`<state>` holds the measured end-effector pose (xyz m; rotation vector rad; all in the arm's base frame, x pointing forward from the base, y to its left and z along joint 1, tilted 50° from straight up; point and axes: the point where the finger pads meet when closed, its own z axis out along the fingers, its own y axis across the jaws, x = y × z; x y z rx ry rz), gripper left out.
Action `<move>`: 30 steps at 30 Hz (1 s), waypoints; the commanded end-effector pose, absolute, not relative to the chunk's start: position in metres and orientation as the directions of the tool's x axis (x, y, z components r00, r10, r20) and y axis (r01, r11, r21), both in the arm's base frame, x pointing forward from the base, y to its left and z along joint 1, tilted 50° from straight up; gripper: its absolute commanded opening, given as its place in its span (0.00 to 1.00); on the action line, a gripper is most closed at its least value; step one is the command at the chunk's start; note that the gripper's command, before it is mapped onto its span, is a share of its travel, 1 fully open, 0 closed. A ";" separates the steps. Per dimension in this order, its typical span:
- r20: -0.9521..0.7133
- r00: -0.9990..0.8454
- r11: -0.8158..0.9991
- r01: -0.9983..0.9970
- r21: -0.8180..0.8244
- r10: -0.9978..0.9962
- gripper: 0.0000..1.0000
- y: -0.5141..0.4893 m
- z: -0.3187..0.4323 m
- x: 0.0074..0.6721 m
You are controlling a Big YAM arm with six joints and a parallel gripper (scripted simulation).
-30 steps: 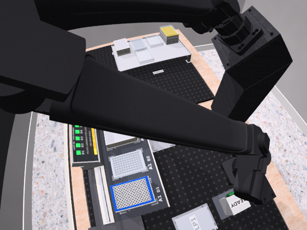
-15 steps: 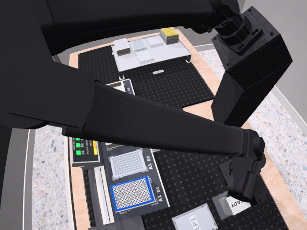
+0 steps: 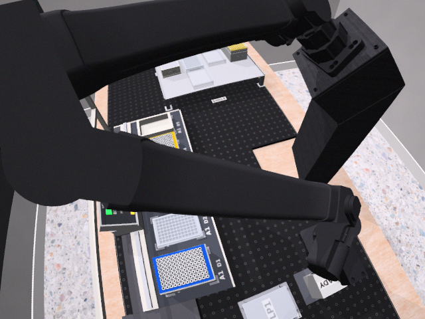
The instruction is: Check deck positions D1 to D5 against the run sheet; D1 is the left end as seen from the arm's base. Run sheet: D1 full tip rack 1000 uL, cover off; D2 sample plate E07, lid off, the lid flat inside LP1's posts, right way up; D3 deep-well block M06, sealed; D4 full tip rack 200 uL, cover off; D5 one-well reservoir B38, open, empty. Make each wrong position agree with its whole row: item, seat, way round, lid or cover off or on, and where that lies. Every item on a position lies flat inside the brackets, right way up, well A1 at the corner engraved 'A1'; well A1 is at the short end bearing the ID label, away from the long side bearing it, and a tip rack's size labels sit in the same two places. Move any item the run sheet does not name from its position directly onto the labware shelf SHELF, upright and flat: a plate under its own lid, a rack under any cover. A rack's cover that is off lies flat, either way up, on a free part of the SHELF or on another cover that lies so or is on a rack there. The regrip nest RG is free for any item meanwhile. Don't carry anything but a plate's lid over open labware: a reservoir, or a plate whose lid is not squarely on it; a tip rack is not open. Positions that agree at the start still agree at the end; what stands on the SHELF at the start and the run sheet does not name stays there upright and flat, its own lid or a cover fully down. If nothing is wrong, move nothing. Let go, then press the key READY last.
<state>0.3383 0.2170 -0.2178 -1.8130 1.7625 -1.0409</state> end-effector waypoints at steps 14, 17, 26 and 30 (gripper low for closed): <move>0.238 -0.052 -0.143 -0.670 -0.728 -0.970 0.00 0.215 -0.224 0.341; 0.238 -0.028 -0.160 -0.662 -0.732 -0.971 0.00 0.228 -0.226 0.341; 0.240 -0.041 -0.151 -0.670 -0.727 -0.970 0.00 0.236 -0.233 0.339; 0.234 -0.042 -0.147 -0.667 -0.731 -0.971 0.00 0.244 -0.232 0.340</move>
